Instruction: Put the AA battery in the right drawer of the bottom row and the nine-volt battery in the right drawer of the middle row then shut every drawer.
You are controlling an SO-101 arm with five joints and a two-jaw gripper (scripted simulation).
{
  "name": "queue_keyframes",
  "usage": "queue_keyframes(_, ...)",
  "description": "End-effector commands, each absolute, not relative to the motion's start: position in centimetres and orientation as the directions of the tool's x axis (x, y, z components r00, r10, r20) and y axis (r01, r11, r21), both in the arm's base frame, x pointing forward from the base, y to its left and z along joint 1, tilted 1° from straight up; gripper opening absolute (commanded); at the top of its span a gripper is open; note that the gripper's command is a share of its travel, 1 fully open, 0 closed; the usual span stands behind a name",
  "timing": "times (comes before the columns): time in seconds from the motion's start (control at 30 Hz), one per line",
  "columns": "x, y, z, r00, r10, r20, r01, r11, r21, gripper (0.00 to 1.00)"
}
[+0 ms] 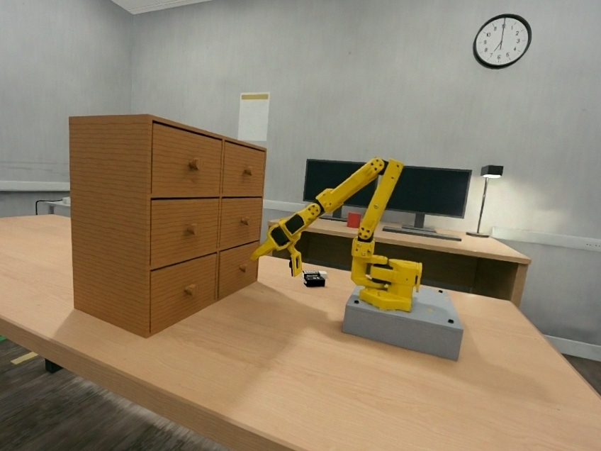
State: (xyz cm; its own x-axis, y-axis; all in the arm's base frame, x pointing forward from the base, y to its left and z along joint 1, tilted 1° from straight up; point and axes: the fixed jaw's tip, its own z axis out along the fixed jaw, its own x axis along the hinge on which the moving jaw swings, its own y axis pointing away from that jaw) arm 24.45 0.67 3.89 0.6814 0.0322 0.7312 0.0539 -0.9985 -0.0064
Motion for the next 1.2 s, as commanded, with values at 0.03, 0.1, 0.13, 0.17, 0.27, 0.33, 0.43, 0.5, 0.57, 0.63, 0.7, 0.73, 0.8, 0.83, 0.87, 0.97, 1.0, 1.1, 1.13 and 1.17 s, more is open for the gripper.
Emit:
queue_keyframes(0.03, 23.7, 0.7, 4.7, 0.697, 0.022, 0.717, 0.048, -0.999, -0.016, 0.21)
queue_keyframes(0.1, 23.5, 0.7, 5.2, 0.701, 0.022, 0.713, 0.048, -0.999, -0.016, 0.21)
queue_keyframes(0.13, 23.4, 0.7, 5.4, 0.703, 0.022, 0.711, 0.049, -0.999, -0.016, 0.21)
queue_keyframes(0.17, 23.2, 0.7, 5.6, 0.705, 0.022, 0.709, 0.049, -0.999, -0.017, 0.21)
queue_keyframes(0.27, 22.8, 0.7, 6.2, 0.711, 0.023, 0.703, 0.049, -0.999, -0.017, 0.21)
queue_keyframes(0.33, 22.4, 0.7, 6.6, 0.715, 0.023, 0.699, 0.049, -0.999, -0.018, 0.21)
queue_keyframes(0.43, 22.3, 0.7, 6.8, 0.717, 0.023, 0.696, 0.049, -0.999, -0.018, 0.21)
queue_keyframes(0.5, 21.9, 0.7, 7.2, 0.721, 0.023, 0.692, 0.049, -0.999, -0.019, 0.21)
queue_keyframes(0.57, 21.5, 0.7, 7.6, 0.725, 0.023, 0.688, 0.05, -0.999, -0.019, 0.21)
queue_keyframes(0.63, 21.1, 0.7, 8.0, 0.729, 0.023, 0.684, 0.05, -0.999, -0.02, 0.21)
queue_keyframes(0.7, 20.6, 0.7, 8.3, 0.733, 0.023, 0.68, 0.05, -0.999, -0.02, 0.21)
queue_keyframes(0.73, 20.4, 0.7, 8.5, 0.735, 0.023, 0.678, 0.05, -0.999, -0.02, 0.21)
queue_keyframes(0.8, 19.9, 0.6, 8.8, 0.739, 0.023, 0.673, 0.05, -0.999, -0.021, 0.21)
queue_keyframes(0.83, 19.6, 0.6, 8.9, 0.741, 0.023, 0.671, 0.05, -0.999, -0.021, 0.21)
queue_keyframes(0.87, 19.4, 0.6, 9.1, 0.743, 0.023, 0.669, 0.05, -0.999, -0.021, 0.21)
queue_keyframes(0.97, 18.9, 0.6, 9.4, 0.747, 0.023, 0.665, 0.05, -0.998, -0.022, 0.21)
queue_keyframes(1.0, 18.9, 0.6, 9.4, 0.747, 0.023, 0.665, 0.05, -0.998, -0.022, 0.21)
queue_keyframes(1.1, 18.0, 0.6, 9.7, 0.752, 0.024, 0.658, 0.051, -0.998, -0.022, 0.21)
queue_keyframes(1.13, 17.7, 0.6, 9.8, 0.754, 0.024, 0.656, 0.051, -0.998, -0.022, 0.21)
queue_keyframes(1.17, 17.4, 0.5, 9.9, 0.756, 0.024, 0.654, 0.051, -0.998, -0.023, 0.21)
